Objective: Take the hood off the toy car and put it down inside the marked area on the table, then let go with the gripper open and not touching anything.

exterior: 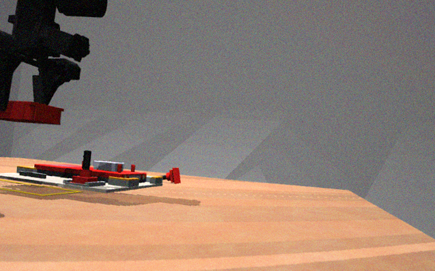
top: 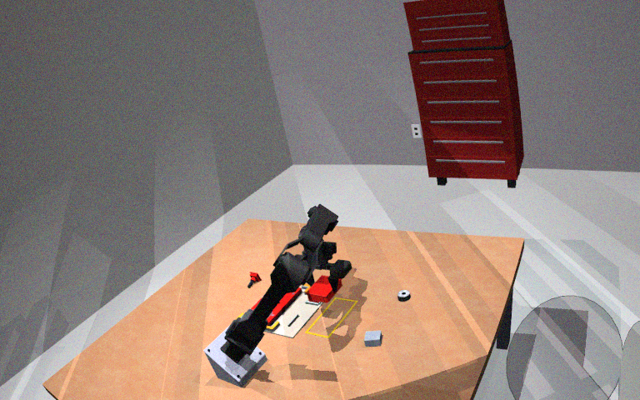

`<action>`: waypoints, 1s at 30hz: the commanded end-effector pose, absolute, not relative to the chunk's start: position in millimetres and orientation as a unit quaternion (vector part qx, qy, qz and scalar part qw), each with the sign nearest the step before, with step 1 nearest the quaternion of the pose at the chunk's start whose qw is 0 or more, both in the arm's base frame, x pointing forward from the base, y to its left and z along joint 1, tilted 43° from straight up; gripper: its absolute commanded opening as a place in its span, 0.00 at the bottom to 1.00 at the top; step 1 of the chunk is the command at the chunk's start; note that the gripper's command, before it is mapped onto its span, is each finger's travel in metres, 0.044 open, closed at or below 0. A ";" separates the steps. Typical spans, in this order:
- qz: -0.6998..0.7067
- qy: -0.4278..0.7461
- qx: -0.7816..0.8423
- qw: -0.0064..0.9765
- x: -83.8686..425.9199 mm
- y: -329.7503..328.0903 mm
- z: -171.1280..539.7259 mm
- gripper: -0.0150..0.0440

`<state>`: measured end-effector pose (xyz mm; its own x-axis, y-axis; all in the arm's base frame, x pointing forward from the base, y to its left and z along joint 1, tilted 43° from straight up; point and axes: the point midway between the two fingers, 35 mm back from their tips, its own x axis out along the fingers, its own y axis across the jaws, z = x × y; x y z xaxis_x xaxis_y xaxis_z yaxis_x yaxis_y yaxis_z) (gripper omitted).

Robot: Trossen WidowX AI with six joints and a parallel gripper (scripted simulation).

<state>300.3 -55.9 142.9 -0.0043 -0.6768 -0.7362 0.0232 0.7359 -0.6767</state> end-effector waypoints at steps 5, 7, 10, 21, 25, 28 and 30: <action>-0.264 0.657 -0.251 0.659 299.6 -60.4 140.9 0.25; -0.264 0.657 -0.251 0.659 299.8 -61.3 139.9 0.25; -0.264 0.657 -0.251 0.659 300.0 -62.6 138.3 0.25; -0.264 0.657 -0.251 0.660 300.7 -67.6 132.7 0.25; -0.264 0.657 -0.251 0.660 300.9 -69.4 130.7 0.25; -0.264 0.657 -0.251 0.660 301.1 -70.7 129.2 0.25; -0.264 0.657 -0.251 0.660 301.2 -71.6 128.2 0.25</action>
<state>301.0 -69.6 129.9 -0.0043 -0.6757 -0.7372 0.0234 0.7369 -0.6756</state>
